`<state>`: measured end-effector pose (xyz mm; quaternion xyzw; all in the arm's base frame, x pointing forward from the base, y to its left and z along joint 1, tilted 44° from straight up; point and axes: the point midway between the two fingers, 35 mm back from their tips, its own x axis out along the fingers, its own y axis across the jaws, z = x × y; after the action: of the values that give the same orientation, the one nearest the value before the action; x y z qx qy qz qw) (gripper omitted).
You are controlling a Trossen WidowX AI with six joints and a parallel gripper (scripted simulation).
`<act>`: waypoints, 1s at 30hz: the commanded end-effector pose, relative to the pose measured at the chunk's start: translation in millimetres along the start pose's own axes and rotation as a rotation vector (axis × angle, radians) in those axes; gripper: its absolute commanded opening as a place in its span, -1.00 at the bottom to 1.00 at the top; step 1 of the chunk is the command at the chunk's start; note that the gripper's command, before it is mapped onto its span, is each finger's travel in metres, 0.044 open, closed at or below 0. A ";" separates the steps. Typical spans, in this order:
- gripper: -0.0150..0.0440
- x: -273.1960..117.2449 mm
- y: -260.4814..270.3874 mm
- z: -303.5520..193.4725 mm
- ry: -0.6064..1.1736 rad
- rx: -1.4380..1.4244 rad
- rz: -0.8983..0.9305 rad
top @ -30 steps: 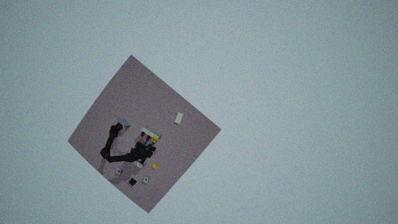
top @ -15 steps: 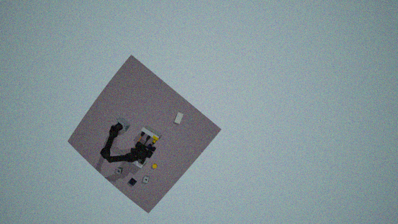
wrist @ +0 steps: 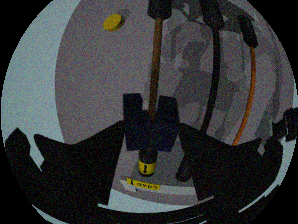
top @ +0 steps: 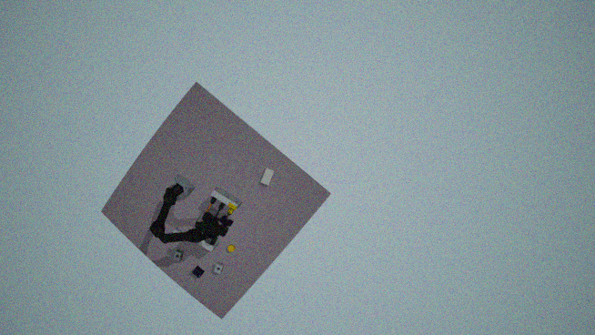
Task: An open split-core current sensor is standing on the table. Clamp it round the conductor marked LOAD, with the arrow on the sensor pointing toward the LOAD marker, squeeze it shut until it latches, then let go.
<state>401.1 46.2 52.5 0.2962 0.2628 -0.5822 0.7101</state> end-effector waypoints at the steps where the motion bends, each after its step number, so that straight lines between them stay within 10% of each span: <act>1: -0.49 -0.9 0.4 -0.2 0.000 0.000 0.002; 30: -0.49 3.1 11.1 -1.6 0.005 -0.004 -0.150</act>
<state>407.2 44.9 52.1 0.2711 0.2858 -0.6248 0.6742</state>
